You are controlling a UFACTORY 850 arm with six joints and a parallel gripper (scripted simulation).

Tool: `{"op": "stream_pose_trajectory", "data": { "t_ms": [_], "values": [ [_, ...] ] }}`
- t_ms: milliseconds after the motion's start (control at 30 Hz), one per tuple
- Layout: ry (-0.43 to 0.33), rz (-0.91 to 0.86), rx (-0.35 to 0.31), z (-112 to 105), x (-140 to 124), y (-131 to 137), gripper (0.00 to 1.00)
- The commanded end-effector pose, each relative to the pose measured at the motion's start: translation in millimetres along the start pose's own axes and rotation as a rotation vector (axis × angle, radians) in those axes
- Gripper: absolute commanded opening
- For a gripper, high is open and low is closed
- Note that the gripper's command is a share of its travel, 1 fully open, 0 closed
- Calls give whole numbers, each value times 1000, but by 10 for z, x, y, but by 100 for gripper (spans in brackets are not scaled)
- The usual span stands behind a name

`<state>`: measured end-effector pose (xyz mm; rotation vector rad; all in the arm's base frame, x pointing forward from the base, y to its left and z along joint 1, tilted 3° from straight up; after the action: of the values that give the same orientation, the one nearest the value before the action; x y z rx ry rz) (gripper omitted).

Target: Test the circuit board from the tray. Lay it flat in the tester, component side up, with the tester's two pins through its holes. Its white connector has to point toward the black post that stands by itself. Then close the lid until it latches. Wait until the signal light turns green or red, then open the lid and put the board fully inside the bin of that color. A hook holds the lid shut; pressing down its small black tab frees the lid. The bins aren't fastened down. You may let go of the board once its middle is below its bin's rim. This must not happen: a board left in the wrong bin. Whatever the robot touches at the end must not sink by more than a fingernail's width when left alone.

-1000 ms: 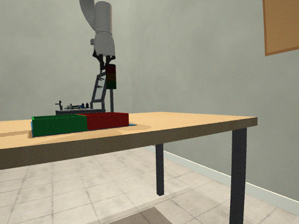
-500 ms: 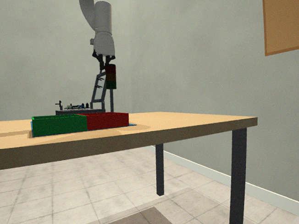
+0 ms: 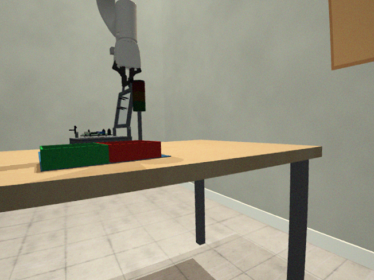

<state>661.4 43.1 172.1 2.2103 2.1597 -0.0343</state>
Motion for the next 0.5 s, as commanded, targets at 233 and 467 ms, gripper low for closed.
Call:
{"op": "stream_pose_trajectory", "data": {
  "t_ms": [233, 467],
  "values": [
    [0, 0, -1, -35, -58, -268, 0],
    [0, 0, -1, -32, -96, -447, 0]
  ]
}}
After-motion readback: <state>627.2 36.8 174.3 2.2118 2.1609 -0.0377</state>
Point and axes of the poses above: the point where the finger pads meet when closed, its own z axis out along the fingers, its own y axis across the jaws, x = y × z, the point moved 6 cm from there along -z, back along the fingers, and after that the axes turned 12 degrees about z, right-handed, at the moved point
